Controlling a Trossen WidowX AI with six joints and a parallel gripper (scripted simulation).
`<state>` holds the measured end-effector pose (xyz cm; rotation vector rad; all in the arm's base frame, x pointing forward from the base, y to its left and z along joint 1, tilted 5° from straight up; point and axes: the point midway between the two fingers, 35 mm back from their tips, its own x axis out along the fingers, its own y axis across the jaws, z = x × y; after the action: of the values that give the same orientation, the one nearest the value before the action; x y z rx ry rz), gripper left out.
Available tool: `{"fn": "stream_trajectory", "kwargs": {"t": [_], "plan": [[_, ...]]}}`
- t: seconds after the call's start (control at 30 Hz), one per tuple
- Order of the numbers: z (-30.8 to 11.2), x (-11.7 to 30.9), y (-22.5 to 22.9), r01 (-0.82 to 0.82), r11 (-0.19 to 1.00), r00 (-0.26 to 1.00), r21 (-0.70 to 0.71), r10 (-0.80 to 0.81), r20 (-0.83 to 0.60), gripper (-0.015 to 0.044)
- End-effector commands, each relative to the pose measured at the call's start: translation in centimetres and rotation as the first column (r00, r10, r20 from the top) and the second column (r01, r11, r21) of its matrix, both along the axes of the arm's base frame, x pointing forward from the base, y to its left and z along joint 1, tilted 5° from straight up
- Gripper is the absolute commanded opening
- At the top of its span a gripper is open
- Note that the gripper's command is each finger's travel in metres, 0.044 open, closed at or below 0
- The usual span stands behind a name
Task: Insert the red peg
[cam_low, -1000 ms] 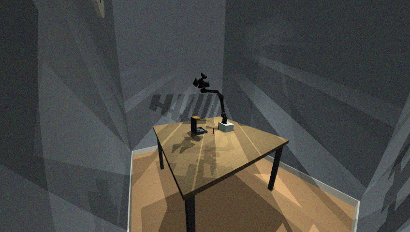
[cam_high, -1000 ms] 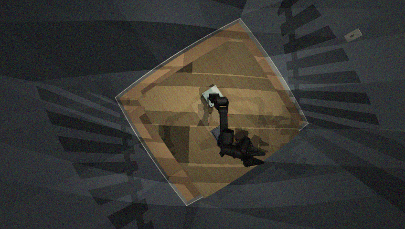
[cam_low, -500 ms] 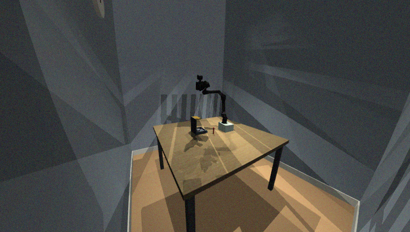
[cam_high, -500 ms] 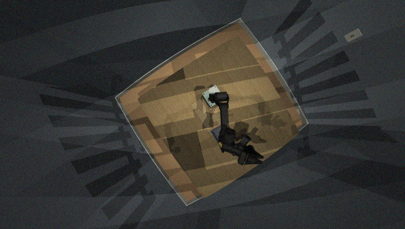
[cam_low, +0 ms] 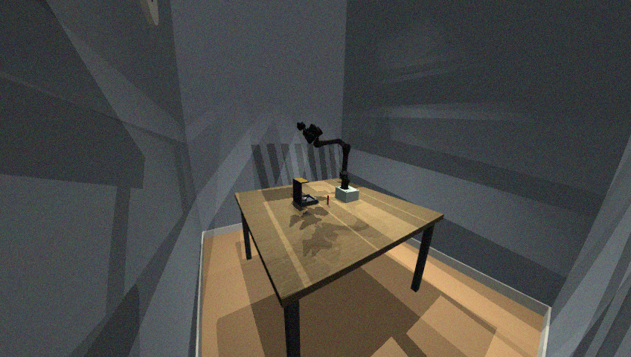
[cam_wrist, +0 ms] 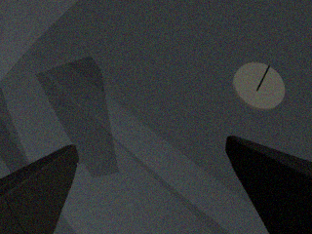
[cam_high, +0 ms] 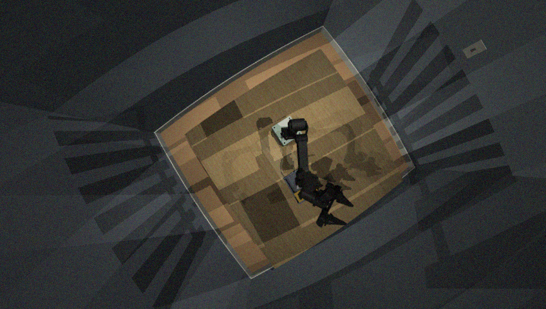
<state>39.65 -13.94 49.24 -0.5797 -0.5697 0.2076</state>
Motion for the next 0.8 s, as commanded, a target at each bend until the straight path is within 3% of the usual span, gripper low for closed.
{"fn": "stream_trajectory", "kwargs": {"t": [0.0,0.37,0.77], "plan": [[-1.3,0.1,0.3,-0.044,0.988,0.995,0.151,0.058,-0.087,0.0440],[-5.8,0.2,1.0,-0.069,0.835,0.931,0.545,0.250,-0.265,0.0440],[-11.4,-0.3,2.2,0.058,0.506,0.818,0.861,0.470,-0.332,0.0440]]}}
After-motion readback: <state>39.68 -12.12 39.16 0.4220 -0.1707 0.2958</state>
